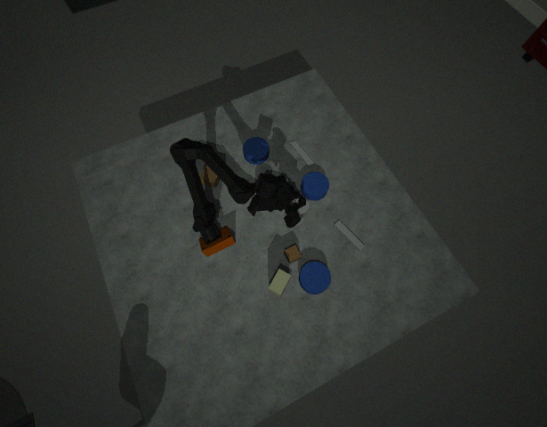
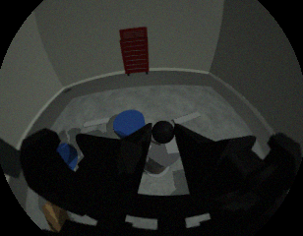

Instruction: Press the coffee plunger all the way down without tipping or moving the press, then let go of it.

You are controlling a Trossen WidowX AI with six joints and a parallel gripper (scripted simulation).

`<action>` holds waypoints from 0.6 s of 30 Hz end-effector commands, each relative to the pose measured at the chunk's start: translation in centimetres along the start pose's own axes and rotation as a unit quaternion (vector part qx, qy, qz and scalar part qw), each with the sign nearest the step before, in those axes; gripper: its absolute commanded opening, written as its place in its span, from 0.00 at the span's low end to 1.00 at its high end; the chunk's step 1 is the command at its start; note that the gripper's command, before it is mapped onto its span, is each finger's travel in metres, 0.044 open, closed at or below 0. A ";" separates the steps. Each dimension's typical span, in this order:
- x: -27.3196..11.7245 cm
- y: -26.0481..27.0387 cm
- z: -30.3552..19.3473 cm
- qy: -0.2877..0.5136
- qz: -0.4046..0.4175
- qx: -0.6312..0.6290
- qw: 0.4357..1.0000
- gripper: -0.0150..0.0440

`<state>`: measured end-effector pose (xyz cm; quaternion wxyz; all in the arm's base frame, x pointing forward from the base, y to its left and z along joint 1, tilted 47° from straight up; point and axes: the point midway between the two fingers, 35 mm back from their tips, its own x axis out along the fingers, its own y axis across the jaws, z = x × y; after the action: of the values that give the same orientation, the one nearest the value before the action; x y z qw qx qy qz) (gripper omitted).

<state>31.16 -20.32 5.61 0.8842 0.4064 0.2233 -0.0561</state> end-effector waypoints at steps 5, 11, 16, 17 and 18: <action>0.4 0.0 -0.9 0.014 0.005 0.011 1.000 0.46; 0.5 -0.1 -0.9 0.014 0.005 0.011 1.000 0.46; 0.5 -0.1 -0.8 0.014 0.005 0.011 1.000 0.46; 0.5 -0.1 -0.8 0.014 0.005 0.011 1.000 0.46; 0.5 -0.2 -0.8 0.014 0.005 0.011 1.000 0.46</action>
<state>31.19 -20.15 5.20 0.8811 0.4112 0.2273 -0.0536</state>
